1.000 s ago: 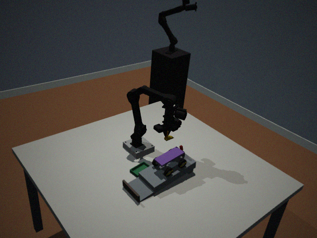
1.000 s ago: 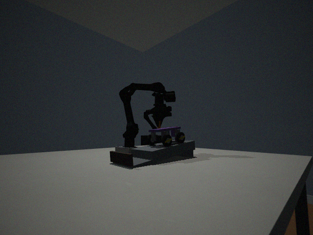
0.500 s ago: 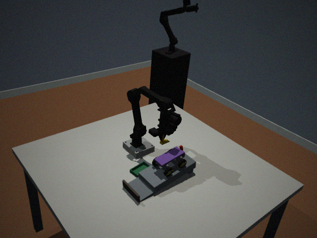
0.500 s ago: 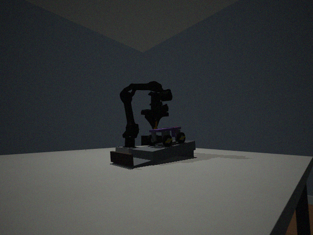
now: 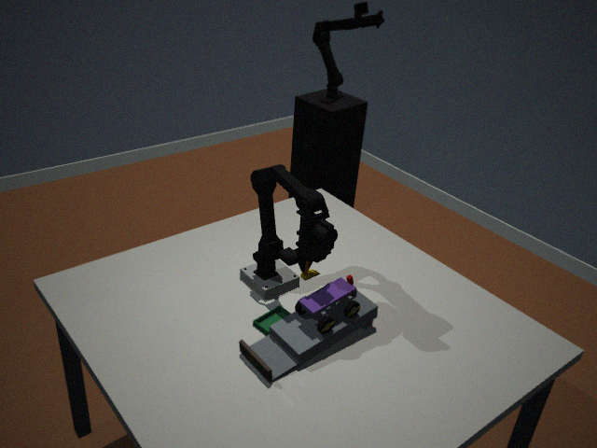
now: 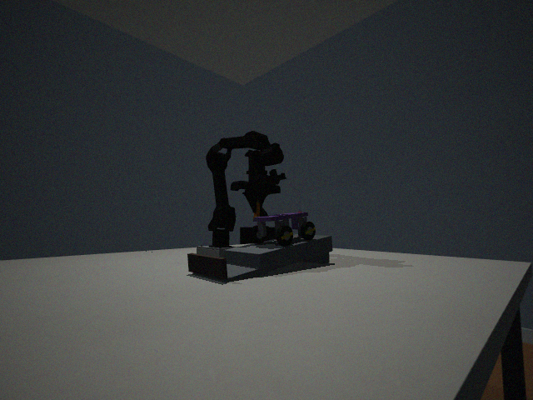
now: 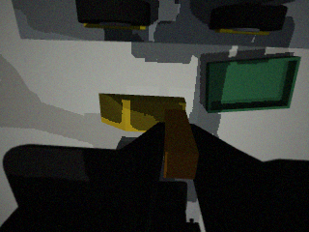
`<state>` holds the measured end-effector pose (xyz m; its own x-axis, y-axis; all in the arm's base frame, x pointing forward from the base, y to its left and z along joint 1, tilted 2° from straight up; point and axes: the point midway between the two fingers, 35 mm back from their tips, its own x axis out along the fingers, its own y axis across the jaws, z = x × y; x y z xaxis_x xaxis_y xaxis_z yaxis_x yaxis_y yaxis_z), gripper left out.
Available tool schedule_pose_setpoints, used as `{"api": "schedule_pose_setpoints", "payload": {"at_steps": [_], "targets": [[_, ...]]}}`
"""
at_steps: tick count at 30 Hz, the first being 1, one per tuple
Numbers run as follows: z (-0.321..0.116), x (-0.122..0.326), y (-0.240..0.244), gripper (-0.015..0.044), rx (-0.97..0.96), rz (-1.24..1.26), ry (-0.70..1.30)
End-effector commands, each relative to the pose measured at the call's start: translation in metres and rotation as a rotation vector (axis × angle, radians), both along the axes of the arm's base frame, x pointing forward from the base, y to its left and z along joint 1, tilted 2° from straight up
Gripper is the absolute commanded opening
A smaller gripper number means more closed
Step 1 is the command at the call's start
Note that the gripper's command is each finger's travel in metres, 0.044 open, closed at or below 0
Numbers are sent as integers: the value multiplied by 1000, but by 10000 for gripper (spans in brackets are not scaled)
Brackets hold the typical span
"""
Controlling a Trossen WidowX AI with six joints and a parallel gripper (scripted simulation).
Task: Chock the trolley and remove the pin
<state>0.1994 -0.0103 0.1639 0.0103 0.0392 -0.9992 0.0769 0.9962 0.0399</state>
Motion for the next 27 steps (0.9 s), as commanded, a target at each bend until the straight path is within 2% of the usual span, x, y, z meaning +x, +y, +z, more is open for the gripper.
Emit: {"api": "schedule_pose_setpoints", "payload": {"at_steps": [1, 27], "targets": [[-2, 3, -15, 0, -4, 5, 5], [-8, 17, -106, 0, -13, 5, 5]]}}
